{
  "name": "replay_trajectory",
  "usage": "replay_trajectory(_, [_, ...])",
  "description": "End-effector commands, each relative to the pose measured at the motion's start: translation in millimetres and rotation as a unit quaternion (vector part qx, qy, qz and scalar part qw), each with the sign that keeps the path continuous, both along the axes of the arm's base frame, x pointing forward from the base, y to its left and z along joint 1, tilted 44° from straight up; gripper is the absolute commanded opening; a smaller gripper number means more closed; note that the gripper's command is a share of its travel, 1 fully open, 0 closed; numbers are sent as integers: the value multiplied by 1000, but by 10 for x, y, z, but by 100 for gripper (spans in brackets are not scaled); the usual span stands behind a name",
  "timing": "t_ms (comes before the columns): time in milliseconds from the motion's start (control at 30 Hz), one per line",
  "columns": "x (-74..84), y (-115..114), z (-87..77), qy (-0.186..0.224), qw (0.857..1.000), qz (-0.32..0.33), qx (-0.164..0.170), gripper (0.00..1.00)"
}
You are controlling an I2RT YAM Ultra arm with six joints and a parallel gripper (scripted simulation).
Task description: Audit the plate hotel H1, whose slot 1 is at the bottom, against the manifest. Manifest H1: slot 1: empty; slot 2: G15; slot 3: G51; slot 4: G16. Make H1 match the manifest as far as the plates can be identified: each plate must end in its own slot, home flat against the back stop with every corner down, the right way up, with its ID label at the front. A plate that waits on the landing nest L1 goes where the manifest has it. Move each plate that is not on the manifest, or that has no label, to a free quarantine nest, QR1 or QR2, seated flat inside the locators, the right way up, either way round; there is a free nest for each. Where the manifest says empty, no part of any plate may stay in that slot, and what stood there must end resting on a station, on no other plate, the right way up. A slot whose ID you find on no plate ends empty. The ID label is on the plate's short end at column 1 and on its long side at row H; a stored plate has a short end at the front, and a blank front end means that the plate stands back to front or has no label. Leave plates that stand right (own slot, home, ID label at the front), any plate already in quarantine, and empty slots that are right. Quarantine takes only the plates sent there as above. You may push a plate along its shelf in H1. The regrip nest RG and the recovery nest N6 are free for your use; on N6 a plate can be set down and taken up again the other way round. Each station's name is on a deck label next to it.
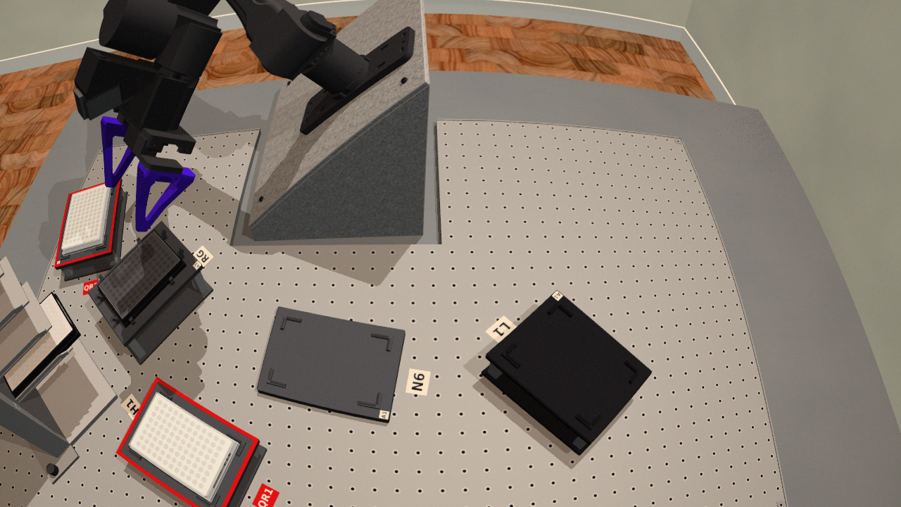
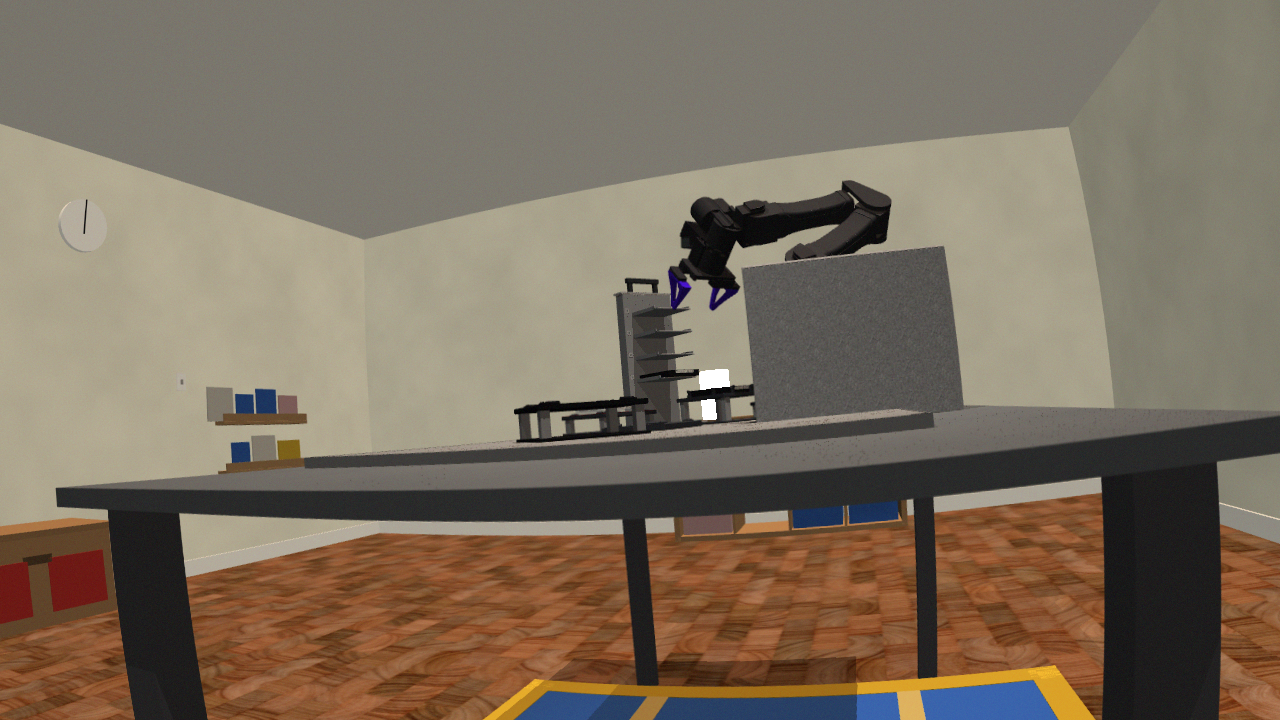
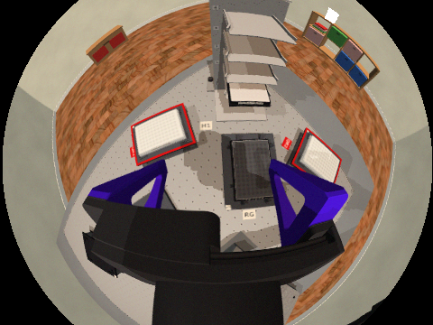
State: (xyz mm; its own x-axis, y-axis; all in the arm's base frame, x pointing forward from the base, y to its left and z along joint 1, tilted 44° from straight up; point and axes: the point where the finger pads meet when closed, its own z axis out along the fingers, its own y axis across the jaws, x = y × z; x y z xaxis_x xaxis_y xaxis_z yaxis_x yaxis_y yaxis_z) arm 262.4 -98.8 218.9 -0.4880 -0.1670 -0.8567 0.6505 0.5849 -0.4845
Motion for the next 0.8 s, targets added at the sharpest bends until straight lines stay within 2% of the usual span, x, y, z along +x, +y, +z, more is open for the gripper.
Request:
replay_trajectory(0, [-21, -15, 36, 16, 1000, 16, -6, 100])
replay_trajectory(633, [-315, -382, 361, 16, 1000, 15, -7, 100])
replay_trajectory(767, [-316, -433, 319, 16, 1000, 15, -7, 100])
